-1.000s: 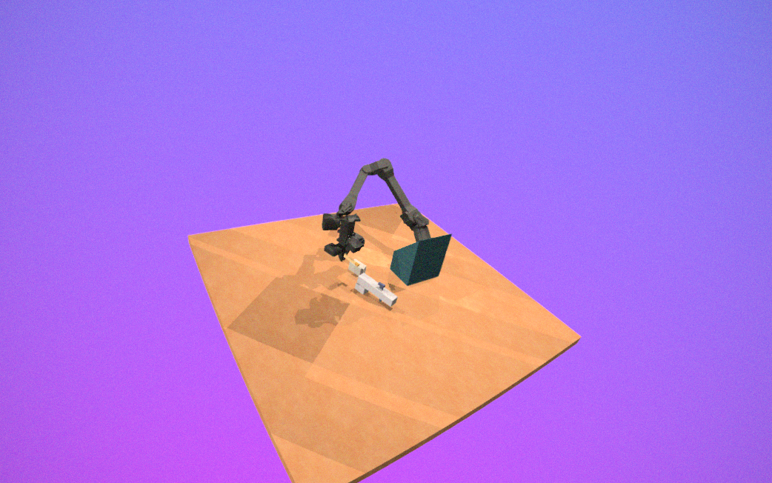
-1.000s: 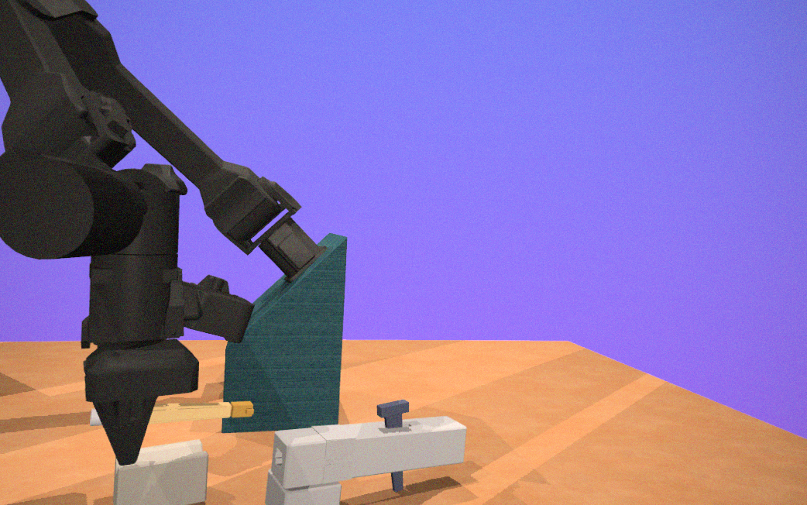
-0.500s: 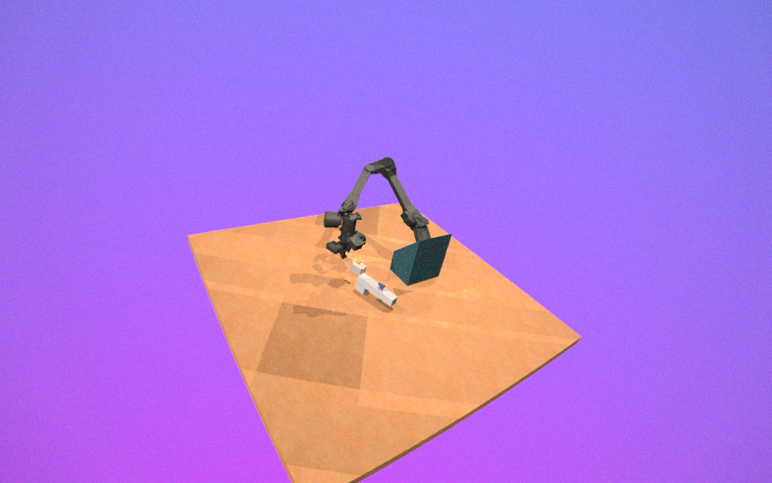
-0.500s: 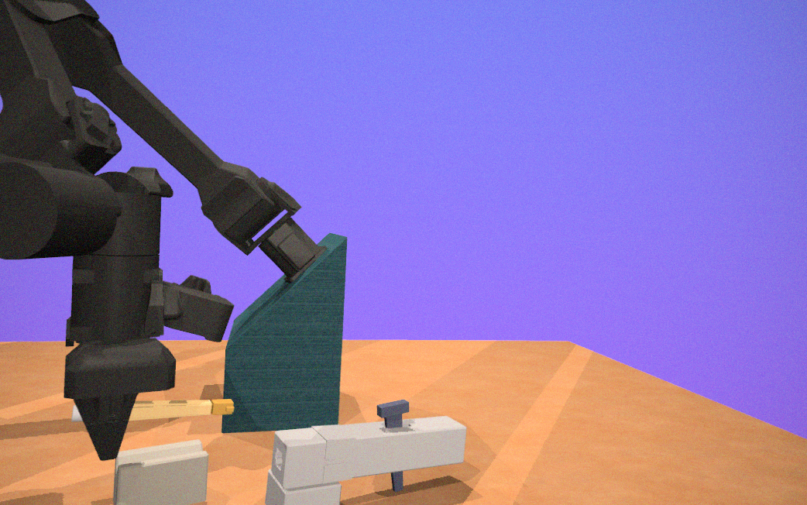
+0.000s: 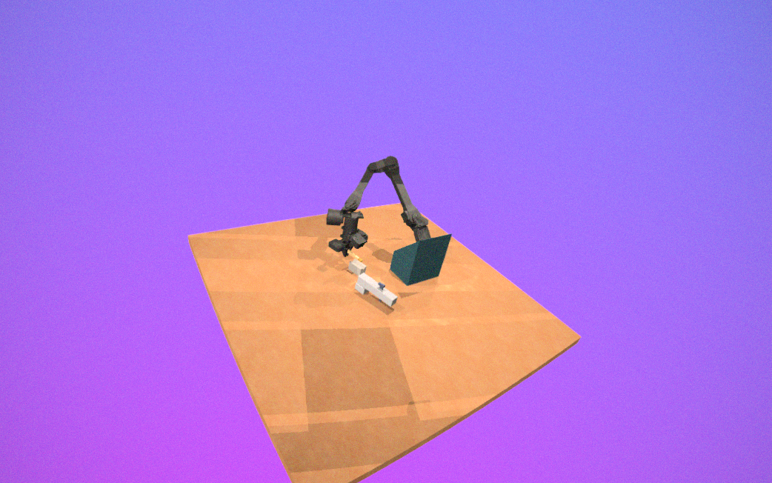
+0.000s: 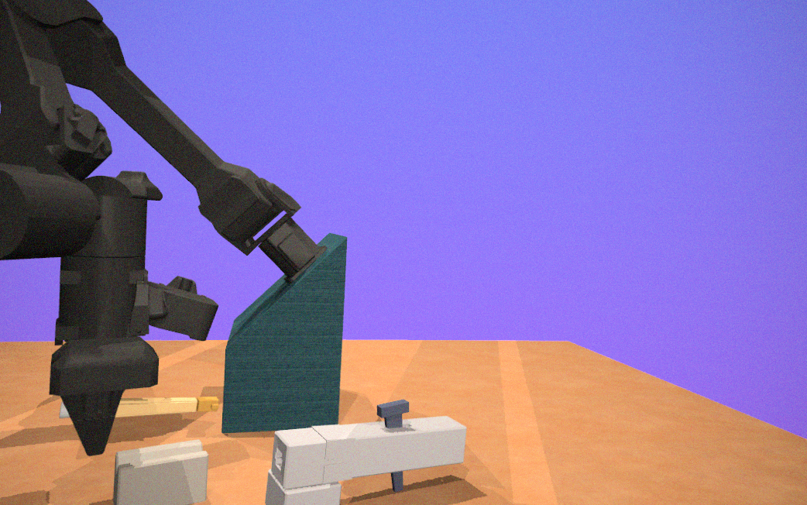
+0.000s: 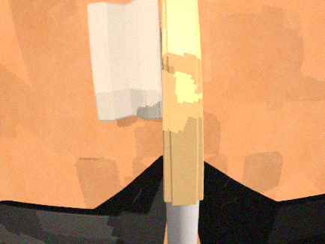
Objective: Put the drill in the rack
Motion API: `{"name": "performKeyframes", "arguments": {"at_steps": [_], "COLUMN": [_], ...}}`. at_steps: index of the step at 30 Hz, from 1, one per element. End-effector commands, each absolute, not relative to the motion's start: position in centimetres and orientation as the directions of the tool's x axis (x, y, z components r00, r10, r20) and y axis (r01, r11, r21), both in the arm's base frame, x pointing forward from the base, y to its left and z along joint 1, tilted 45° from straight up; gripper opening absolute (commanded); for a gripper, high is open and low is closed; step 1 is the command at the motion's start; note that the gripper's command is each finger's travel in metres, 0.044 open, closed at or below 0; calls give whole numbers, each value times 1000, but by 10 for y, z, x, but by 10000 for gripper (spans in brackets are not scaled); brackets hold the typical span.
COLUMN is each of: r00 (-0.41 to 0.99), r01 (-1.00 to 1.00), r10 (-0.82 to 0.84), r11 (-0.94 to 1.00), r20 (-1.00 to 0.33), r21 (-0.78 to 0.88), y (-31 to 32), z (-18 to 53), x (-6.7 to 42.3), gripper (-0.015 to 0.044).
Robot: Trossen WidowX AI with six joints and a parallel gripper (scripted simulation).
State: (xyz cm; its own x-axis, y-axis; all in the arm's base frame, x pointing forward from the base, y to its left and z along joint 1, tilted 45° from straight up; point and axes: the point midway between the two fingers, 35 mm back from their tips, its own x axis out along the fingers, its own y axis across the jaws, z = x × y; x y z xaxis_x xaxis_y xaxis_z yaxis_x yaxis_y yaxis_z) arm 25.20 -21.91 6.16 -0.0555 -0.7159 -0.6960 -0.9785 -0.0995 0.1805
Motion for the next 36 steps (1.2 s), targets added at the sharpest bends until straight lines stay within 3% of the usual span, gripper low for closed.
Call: {"name": "performKeyframes", "arguments": {"at_steps": [1,36], "r00": [-57,-58], "r01": [-977,-977], "r10": [-712,-712], "r11": [-105,-105], "r20": [-700,-699], "r21": [186,187], "y": [-220,-241], "z": [61,45], "x": [243,223], "gripper": [0,0]}}
